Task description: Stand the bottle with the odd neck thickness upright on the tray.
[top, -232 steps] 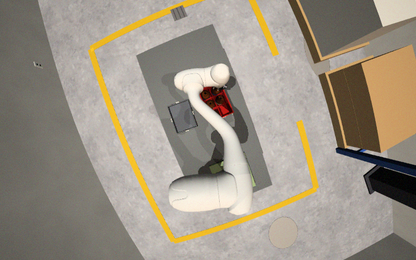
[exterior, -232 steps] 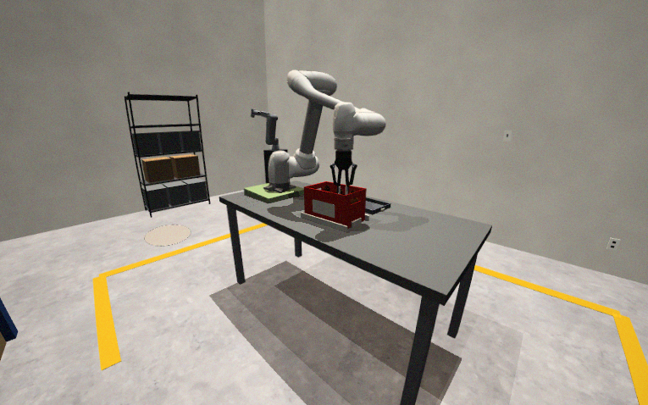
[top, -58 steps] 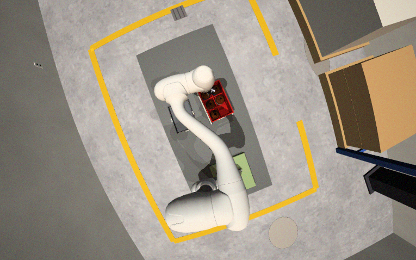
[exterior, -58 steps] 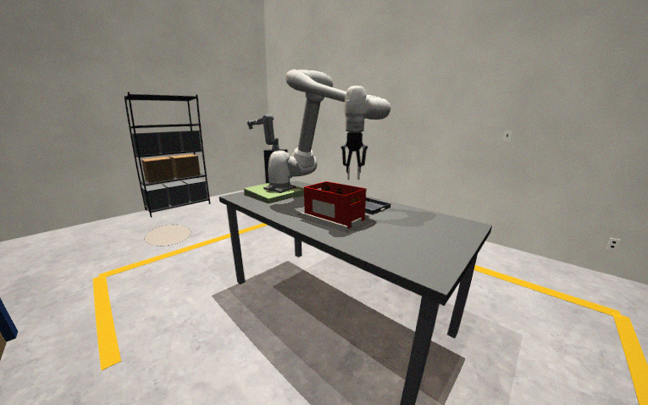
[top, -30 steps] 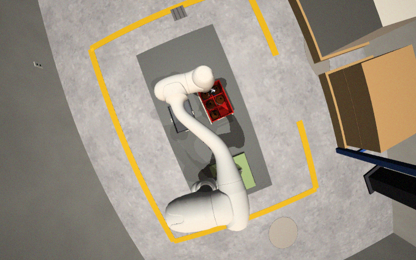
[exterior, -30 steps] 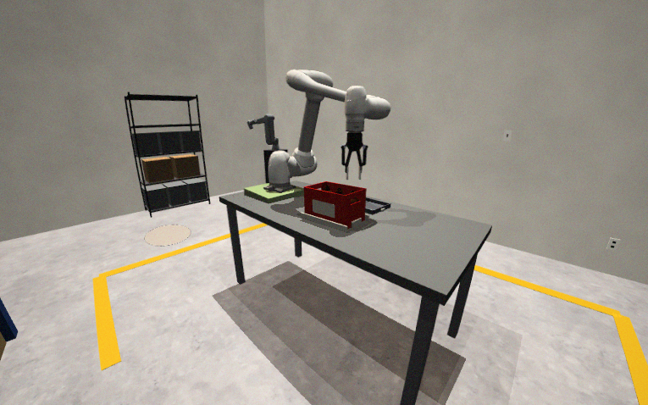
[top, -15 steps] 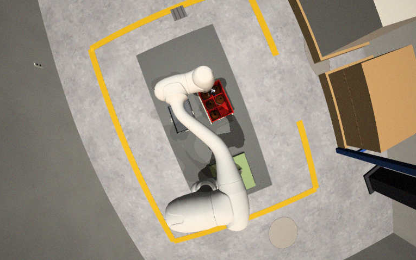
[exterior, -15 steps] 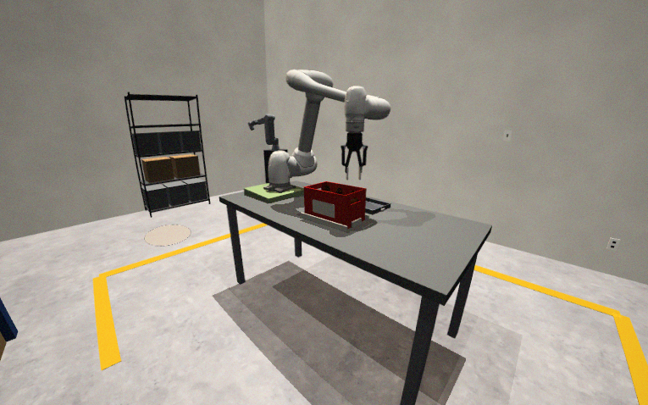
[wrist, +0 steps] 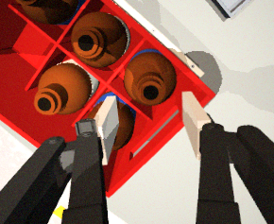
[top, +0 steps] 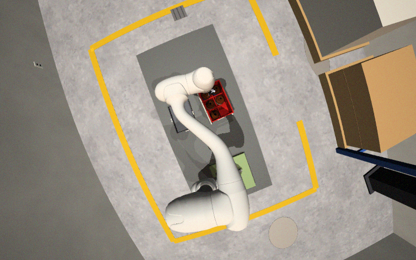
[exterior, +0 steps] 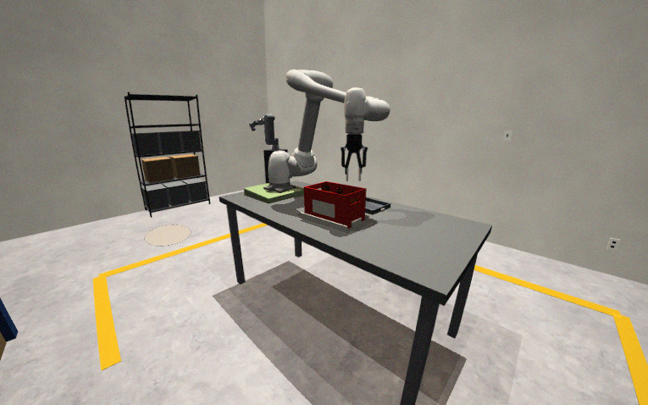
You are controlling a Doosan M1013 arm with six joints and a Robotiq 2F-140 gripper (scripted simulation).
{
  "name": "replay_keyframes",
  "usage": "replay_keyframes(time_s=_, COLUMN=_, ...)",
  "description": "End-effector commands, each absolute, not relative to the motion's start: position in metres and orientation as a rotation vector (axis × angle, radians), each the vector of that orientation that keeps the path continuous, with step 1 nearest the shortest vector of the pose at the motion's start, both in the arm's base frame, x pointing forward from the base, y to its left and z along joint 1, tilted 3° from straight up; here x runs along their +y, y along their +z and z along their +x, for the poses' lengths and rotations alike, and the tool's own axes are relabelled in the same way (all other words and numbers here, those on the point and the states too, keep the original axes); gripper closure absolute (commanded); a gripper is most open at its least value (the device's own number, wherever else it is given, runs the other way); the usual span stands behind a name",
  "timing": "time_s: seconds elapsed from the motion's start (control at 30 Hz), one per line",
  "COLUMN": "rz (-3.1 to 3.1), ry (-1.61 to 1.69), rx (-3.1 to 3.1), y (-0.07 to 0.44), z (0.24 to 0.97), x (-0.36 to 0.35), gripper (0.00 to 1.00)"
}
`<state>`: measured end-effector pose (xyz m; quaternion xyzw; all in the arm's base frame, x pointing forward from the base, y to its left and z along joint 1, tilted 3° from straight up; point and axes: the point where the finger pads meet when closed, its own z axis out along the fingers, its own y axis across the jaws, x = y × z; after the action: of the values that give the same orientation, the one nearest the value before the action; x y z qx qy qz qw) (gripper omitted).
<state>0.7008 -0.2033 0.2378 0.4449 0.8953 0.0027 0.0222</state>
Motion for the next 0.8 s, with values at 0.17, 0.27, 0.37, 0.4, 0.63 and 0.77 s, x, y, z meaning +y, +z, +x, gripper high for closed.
replay_keyframes(time_s=0.17, rz=1.380, ry=0.006, rx=2.772, y=0.224, z=0.703, x=-0.203, gripper=0.62)
replay_keyframes(time_s=0.27, rz=1.380, ry=0.006, rx=2.772, y=0.220, z=0.703, x=-0.203, gripper=0.62)
replay_keyframes(time_s=0.37, rz=1.380, ry=0.006, rx=2.772, y=0.216, z=0.703, x=-0.203, gripper=0.62)
replay_keyframes(time_s=0.4, rz=1.380, ry=0.006, rx=2.772, y=0.215, z=0.703, x=-0.203, gripper=0.62)
replay_keyframes(time_s=0.63, rz=1.380, ry=0.006, rx=2.772, y=0.209, z=0.703, x=-0.203, gripper=0.62)
replay_keyframes(time_s=0.77, rz=1.380, ry=0.006, rx=2.772, y=0.207, z=0.703, x=-0.203, gripper=0.62)
